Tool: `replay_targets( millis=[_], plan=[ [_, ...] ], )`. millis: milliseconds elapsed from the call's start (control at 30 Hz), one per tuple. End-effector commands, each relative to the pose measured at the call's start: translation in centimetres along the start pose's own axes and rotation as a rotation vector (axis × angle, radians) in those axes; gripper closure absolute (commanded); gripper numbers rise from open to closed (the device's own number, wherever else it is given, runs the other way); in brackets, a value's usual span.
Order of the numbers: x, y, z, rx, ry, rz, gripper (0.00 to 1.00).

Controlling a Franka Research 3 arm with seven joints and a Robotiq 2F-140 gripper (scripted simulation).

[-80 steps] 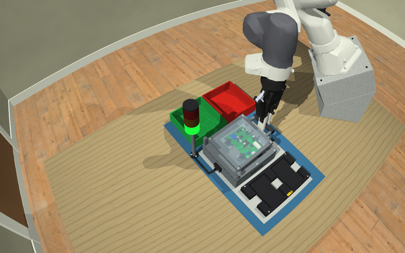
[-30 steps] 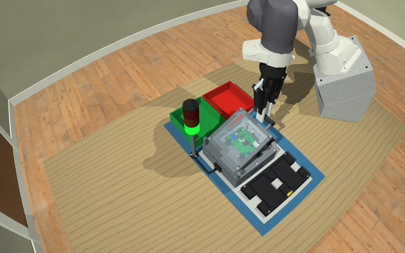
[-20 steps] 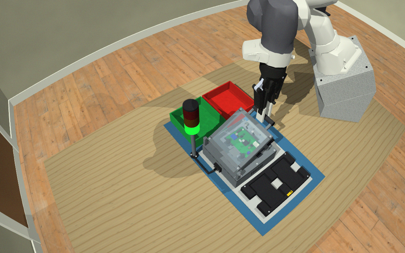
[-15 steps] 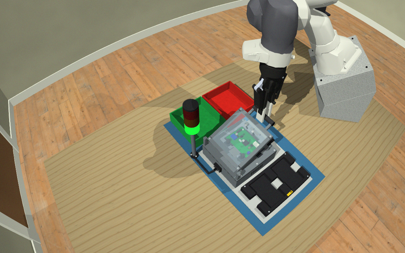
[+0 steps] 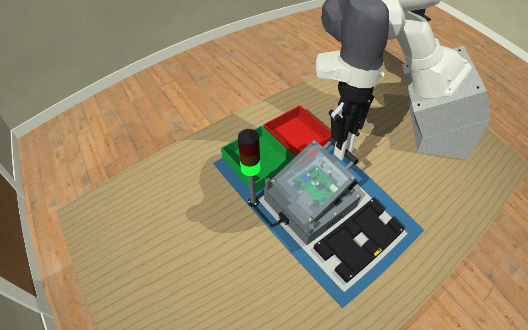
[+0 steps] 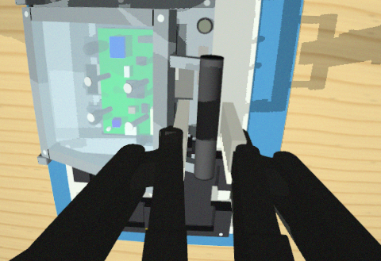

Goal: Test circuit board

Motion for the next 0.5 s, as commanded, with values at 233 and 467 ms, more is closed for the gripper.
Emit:
replay_targets(
  millis=[233,467],
  plan=[
    [-0.18,-0.1,0.1,0.005,0.001,0.001,0.84],
    [-0.34,-0.14,0.17,0.005,0.001,0.001,0.84]
  ],
)
Point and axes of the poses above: the point where the finger pads meet when closed, its own x axis back along the fingers, its own z axis across the jaws, y = z × x, the point moved 2 cm from there along x, back along the fingers, and after that the axes turned 8 degrees about x, right-handed, at the moved point
